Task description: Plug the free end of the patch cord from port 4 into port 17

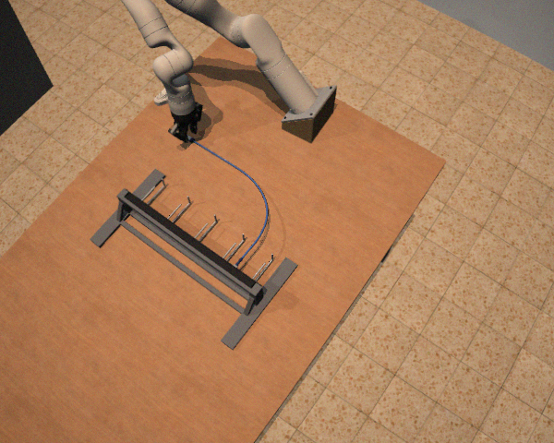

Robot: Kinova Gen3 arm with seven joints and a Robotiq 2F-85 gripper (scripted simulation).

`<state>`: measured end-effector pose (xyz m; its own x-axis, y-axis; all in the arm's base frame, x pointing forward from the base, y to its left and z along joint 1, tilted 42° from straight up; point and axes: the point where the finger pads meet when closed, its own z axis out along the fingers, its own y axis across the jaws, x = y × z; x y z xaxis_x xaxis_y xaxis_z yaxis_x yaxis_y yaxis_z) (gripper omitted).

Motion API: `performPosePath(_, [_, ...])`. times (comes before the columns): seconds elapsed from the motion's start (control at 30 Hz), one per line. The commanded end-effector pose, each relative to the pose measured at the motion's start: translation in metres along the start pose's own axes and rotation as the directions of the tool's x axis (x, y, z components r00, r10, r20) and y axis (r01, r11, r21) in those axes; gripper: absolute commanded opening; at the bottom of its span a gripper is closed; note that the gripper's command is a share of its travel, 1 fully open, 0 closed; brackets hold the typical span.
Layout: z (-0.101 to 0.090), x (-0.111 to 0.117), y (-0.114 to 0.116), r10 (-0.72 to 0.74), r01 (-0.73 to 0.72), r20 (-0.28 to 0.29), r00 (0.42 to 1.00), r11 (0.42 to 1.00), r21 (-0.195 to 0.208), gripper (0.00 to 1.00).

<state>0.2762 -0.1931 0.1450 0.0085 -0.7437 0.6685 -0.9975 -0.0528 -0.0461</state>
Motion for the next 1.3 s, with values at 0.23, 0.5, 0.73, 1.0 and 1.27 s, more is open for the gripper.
performPosePath(0.23, [0.0067,-0.0007,0.0018,-0.003,0.003,0.0,1.0,1.0,-0.007,0.37])
performPosePath(0.5, [0.007,-0.0007,0.0018,-0.003,0.003,0.0,1.0,1.0,-0.007,0.37])
performPosePath(0.73, [0.007,-0.0007,0.0018,-0.003,0.003,0.0,1.0,1.0,-0.007,0.37])
performPosePath(1.0, [0.007,-0.0007,0.0018,-0.003,0.003,0.0,1.0,1.0,-0.007,0.37])
performPosePath(1.27, [0.007,-0.0007,0.0018,-0.003,0.003,0.0,1.0,1.0,-0.007,0.37])
